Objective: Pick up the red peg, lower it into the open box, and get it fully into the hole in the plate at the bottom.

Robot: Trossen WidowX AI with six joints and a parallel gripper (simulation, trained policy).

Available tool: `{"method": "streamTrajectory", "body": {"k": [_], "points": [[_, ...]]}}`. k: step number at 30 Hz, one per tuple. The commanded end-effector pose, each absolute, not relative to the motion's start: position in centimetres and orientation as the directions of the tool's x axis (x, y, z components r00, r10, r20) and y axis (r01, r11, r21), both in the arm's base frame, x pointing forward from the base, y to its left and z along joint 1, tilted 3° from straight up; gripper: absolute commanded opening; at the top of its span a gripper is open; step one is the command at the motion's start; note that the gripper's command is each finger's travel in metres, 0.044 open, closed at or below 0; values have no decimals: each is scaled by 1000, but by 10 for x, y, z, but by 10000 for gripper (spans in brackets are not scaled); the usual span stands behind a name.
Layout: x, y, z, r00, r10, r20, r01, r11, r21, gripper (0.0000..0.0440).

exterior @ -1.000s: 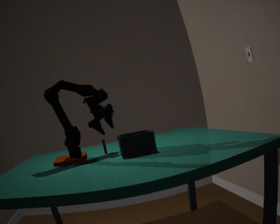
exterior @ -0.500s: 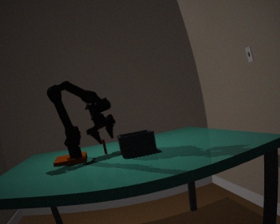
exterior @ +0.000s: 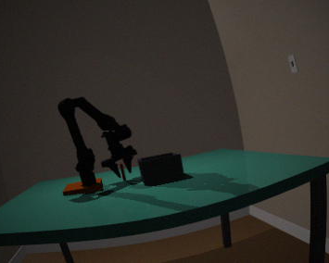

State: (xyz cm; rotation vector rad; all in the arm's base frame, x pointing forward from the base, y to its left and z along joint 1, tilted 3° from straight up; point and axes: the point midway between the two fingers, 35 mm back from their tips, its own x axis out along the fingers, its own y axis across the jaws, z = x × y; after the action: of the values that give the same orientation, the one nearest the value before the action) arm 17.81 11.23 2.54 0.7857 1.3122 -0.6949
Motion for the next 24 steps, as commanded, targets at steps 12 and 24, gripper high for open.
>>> {"method": "streamTrajectory", "body": {"k": [12, 24], "points": [[183, 110, 32, 102, 29, -994, 820, 563, 101, 0], [201, 91, 70, 197, -44, -980, 756, 643, 123, 2]]}}
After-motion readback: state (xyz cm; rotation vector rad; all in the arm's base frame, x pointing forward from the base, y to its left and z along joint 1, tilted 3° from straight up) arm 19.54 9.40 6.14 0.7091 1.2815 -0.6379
